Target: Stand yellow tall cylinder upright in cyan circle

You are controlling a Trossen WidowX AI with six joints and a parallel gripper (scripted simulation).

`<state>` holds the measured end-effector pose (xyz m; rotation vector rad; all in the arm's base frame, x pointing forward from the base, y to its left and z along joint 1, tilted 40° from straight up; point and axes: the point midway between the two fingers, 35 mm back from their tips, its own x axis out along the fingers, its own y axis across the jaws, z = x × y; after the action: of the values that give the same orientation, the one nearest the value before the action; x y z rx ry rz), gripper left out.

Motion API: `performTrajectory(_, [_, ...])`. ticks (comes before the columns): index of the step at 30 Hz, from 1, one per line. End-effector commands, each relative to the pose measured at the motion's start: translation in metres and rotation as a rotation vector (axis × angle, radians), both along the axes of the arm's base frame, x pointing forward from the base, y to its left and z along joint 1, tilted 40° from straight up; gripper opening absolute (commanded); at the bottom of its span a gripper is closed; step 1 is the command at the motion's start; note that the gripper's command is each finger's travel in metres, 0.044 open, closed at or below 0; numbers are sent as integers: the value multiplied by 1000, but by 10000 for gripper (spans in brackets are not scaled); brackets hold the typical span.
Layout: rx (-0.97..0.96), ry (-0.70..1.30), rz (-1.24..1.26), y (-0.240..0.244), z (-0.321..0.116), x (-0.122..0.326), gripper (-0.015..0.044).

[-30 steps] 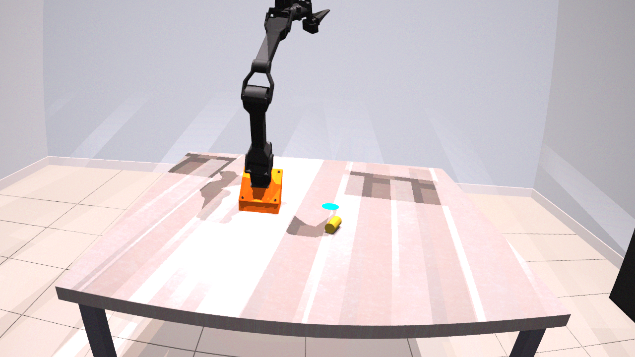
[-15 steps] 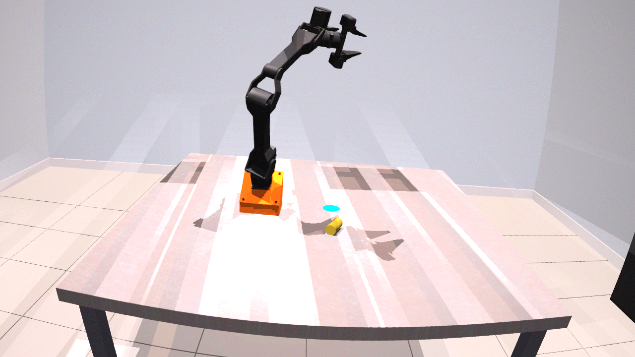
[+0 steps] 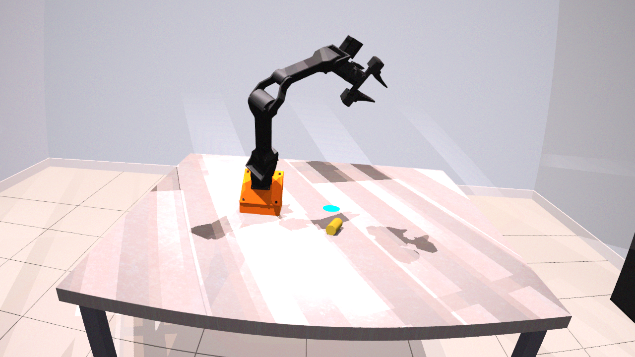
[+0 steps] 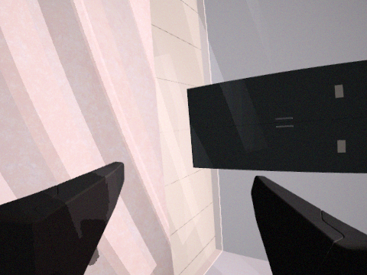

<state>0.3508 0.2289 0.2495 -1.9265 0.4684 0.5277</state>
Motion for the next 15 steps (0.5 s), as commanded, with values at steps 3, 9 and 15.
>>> performTrajectory(3, [-38,92,-137,-51,-26,5,309])
performTrajectory(9, [-78,197,-303,-110,-52,2,309])
performTrajectory(15, [-112,304,-472,-167,-74,-12,309])
